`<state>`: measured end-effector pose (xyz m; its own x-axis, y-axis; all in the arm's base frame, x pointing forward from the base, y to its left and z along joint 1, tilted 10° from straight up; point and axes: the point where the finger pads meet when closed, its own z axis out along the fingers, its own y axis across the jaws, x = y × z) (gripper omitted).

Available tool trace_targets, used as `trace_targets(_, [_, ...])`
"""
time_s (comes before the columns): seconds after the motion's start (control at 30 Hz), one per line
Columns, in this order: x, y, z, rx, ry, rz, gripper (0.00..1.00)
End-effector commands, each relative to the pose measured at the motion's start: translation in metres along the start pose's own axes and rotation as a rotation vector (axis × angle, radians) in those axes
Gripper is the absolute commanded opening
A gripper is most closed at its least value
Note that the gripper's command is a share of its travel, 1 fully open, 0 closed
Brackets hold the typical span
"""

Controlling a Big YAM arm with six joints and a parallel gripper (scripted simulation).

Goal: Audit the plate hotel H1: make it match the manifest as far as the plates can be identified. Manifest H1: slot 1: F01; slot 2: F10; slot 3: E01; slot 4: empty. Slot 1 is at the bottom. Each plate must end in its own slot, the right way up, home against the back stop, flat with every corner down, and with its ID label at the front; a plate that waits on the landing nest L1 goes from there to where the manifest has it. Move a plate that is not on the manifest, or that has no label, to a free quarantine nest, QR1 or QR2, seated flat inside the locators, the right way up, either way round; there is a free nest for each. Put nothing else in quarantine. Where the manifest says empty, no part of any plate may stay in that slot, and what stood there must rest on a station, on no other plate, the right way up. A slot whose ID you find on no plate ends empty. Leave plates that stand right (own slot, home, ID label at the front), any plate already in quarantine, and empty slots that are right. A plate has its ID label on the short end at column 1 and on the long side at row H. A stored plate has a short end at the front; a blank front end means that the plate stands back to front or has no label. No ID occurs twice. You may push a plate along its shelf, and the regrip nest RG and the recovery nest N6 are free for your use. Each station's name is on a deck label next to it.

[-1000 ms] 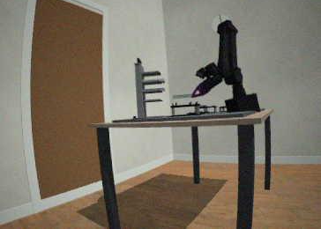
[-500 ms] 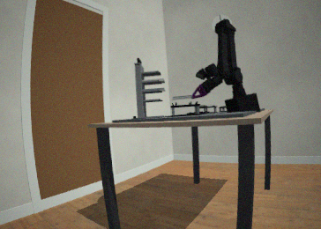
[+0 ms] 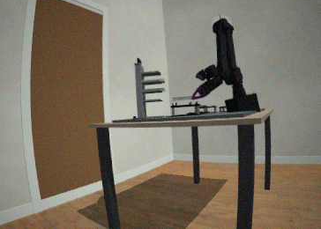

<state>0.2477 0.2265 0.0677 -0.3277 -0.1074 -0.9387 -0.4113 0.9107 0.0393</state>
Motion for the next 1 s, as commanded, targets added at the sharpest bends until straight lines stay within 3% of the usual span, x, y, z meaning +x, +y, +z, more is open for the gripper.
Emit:
trace_targets(0.0, [-0.003, -0.005, 0.001, 0.009, -0.019, 0.005, 0.86])
trace_targets(0.97, [0.008, -0.005, 0.007, 0.009, -0.019, 0.005, 0.86])
